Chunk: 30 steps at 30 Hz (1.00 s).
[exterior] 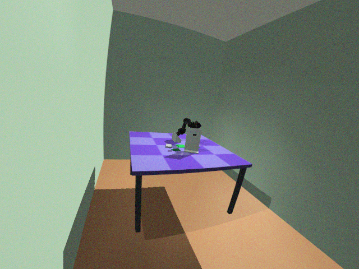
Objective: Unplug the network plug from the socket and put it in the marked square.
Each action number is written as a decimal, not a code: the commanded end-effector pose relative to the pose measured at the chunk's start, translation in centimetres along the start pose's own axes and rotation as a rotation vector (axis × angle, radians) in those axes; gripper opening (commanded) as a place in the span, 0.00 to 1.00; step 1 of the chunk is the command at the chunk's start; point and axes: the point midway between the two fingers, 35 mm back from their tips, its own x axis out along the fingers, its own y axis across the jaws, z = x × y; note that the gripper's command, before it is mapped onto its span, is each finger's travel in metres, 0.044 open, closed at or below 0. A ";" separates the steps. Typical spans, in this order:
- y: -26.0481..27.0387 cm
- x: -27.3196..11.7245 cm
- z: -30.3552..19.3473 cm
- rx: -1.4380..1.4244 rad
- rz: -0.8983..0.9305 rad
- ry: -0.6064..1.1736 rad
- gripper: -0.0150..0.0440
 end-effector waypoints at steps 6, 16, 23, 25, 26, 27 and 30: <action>-1.9 -0.7 -0.3 0.299 -0.008 0.000 0.52; -4.0 -1.5 -0.7 0.641 -0.021 -0.002 0.52; -5.4 -2.0 -0.9 0.857 -0.029 -0.006 0.52; -5.4 -2.0 -0.9 0.863 -0.029 -0.006 0.52; -5.4 -2.0 -0.9 0.863 -0.029 -0.006 0.52; -5.4 -2.0 -0.9 0.863 -0.029 -0.006 0.52; -5.4 -1.8 -0.8 0.863 -0.029 -0.006 0.52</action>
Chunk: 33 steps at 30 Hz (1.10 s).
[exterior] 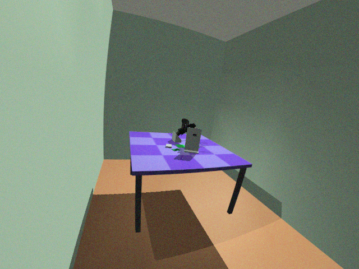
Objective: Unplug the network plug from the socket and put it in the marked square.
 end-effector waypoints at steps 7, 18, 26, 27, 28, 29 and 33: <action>0.1 1.2 0.2 0.012 0.000 -0.003 0.52; 0.1 3.0 0.5 0.012 0.001 -0.002 0.52; 0.1 4.3 1.0 0.011 0.001 -0.001 0.52; 0.0 4.4 1.0 0.011 0.001 -0.001 0.52; 0.0 4.6 1.1 0.011 0.001 -0.001 0.52; 0.0 4.8 1.2 0.011 0.001 -0.001 0.52; -0.1 5.4 1.5 0.011 0.002 -0.001 0.52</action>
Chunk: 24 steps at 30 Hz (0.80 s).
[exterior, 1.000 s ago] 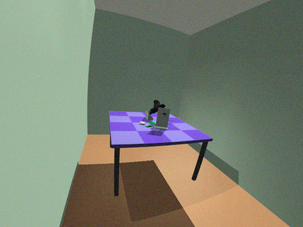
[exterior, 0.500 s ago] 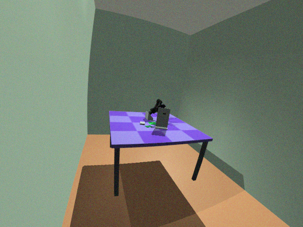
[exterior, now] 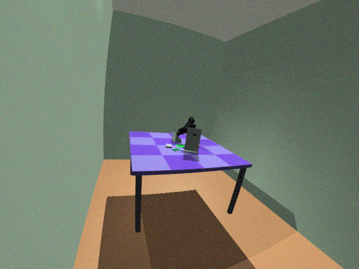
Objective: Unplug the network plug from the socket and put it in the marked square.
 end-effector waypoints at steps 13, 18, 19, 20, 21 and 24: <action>-0.1 1.5 0.5 -0.003 -0.003 0.001 0.52; 0.0 2.0 0.5 -0.003 -0.002 0.001 0.52; 0.0 2.0 0.5 -0.003 -0.002 0.001 0.52; 0.0 2.1 0.6 -0.003 -0.002 0.001 0.52; 0.0 2.2 0.6 -0.003 -0.002 0.001 0.52; 0.0 2.5 0.6 -0.003 -0.002 0.001 0.52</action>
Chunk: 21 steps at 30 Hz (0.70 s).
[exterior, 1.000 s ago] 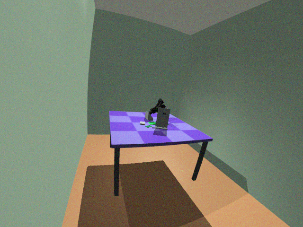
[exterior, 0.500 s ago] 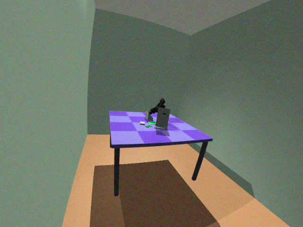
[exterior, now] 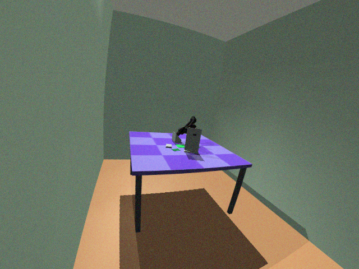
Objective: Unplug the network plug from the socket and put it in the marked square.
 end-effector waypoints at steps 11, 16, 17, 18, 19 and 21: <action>0.0 1.3 0.2 -0.006 -0.003 0.001 0.52; 0.0 1.7 0.3 -0.006 -0.003 0.001 0.52; 0.0 1.8 0.4 -0.006 -0.003 0.001 0.52; 0.0 1.9 0.4 -0.006 -0.003 0.001 0.52; 0.0 2.0 0.4 -0.006 -0.003 0.001 0.52; 0.0 2.2 0.5 -0.006 -0.003 0.001 0.52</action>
